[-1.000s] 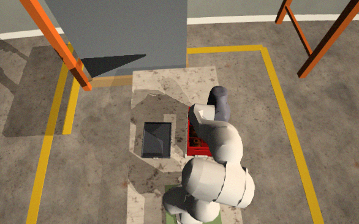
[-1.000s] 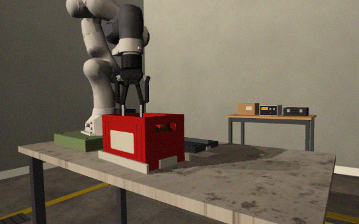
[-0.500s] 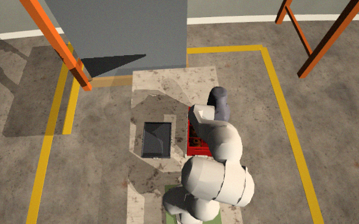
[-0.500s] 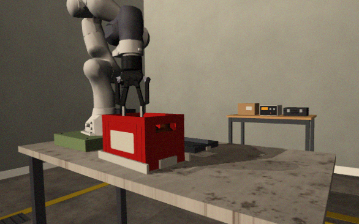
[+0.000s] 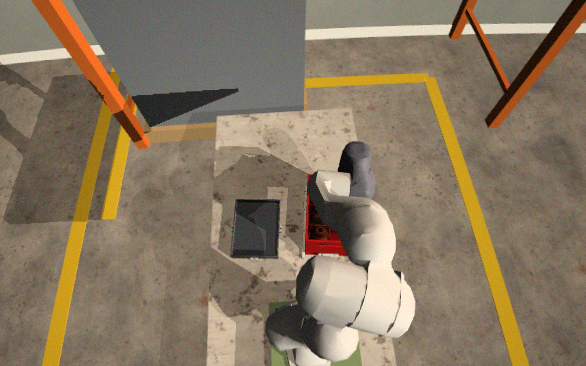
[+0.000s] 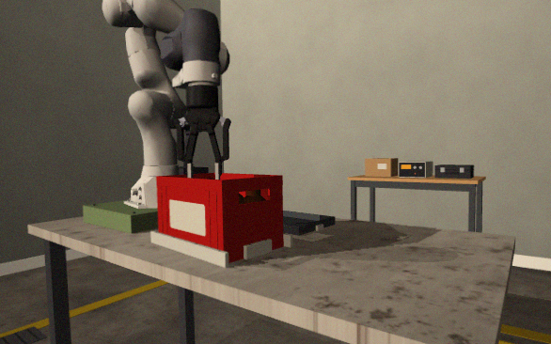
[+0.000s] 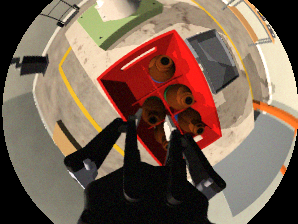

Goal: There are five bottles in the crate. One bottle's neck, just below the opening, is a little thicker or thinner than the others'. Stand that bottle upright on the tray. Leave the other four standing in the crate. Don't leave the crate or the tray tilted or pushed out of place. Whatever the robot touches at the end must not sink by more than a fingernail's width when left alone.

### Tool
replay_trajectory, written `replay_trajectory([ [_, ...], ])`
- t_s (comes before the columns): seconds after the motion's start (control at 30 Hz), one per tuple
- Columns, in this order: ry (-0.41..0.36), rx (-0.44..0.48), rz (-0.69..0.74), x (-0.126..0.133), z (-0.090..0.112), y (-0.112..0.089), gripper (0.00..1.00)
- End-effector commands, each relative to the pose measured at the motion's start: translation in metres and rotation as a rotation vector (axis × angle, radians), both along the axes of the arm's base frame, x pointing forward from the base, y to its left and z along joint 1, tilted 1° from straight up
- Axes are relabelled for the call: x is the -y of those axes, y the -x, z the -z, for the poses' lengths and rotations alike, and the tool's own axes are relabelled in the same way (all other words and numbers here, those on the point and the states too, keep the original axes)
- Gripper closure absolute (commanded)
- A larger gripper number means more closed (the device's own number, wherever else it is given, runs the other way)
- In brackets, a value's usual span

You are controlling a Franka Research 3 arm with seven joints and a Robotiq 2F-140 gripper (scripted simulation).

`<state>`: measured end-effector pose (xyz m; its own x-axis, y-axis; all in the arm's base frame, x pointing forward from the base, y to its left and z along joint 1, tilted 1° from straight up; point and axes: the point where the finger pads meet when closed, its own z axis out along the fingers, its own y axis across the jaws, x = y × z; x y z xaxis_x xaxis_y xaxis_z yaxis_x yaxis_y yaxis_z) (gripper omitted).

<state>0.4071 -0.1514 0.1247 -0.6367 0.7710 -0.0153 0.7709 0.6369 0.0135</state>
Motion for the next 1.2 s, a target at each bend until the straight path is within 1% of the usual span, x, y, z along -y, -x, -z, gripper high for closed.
replay_trajectory([
  [0.0, -0.001, 0.0, -0.004, -0.001, 0.0011, 0.0, 0.56],
  [0.67, -0.001, 0.0, -0.004, -0.001, 0.0011, 0.0, 0.56],
  [0.7, -0.001, 0.0, -0.004, -0.001, 0.0011, 0.0, 0.9],
  [1.17, -0.001, 0.0, -0.004, -0.001, 0.0011, 0.0, 0.9],
])
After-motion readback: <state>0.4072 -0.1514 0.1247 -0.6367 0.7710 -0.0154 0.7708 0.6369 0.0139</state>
